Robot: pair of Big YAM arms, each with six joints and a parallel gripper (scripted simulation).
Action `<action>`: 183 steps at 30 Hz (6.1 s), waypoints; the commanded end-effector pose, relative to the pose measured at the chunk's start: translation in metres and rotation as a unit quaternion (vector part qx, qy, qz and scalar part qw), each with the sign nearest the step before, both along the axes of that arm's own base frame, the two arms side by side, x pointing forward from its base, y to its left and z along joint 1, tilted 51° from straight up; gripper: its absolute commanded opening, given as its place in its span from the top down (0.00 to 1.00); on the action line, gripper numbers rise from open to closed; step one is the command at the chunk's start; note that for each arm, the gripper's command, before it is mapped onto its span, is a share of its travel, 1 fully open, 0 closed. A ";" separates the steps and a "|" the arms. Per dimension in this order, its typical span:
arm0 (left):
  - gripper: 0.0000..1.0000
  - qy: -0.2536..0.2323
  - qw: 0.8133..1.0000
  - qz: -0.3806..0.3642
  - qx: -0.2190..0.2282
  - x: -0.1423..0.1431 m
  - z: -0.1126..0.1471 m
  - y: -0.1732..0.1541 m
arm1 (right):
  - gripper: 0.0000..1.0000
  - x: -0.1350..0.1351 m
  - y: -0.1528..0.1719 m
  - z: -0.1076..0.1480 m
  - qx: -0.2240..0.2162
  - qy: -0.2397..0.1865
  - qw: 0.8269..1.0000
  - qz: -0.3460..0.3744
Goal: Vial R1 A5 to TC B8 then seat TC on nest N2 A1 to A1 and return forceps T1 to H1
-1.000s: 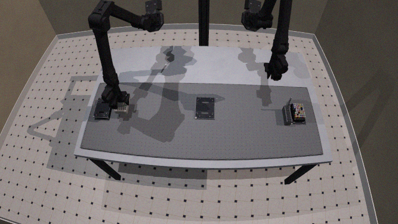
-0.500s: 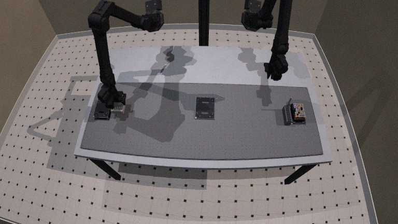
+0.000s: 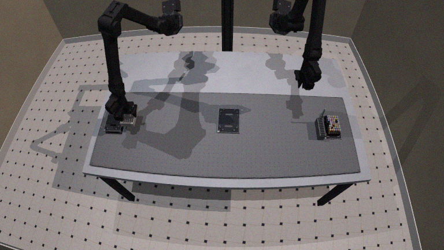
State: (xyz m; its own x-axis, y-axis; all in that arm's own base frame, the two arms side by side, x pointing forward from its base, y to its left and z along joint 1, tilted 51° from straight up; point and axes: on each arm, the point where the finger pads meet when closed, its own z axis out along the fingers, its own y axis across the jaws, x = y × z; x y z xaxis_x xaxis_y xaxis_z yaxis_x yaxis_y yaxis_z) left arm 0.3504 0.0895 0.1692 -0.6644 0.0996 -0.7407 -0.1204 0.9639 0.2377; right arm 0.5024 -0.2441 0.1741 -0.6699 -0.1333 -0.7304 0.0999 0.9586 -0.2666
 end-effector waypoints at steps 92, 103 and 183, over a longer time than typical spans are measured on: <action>0.77 -0.008 1.000 0.005 -0.003 0.003 0.007 0.002 | 1.00 -0.015 -0.144 0.036 -0.006 0.003 1.000 0.000; 0.77 -0.008 1.000 0.005 -0.003 0.003 0.007 0.002 | 1.00 -0.013 -0.128 0.037 -0.012 -0.001 1.000 0.009; 0.77 -0.008 1.000 0.005 -0.003 0.003 0.007 0.002 | 1.00 -0.005 -0.120 0.063 -0.015 -0.017 1.000 0.004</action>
State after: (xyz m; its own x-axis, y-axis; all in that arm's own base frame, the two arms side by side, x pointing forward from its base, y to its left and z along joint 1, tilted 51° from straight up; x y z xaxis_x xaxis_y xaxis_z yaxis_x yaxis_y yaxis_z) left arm 0.3504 0.0895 0.1692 -0.6644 0.0996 -0.7407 -0.1204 0.9639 0.2377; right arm 0.4909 -0.3665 0.2008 -0.6777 -0.1390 -0.7220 0.0885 0.9594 -0.2679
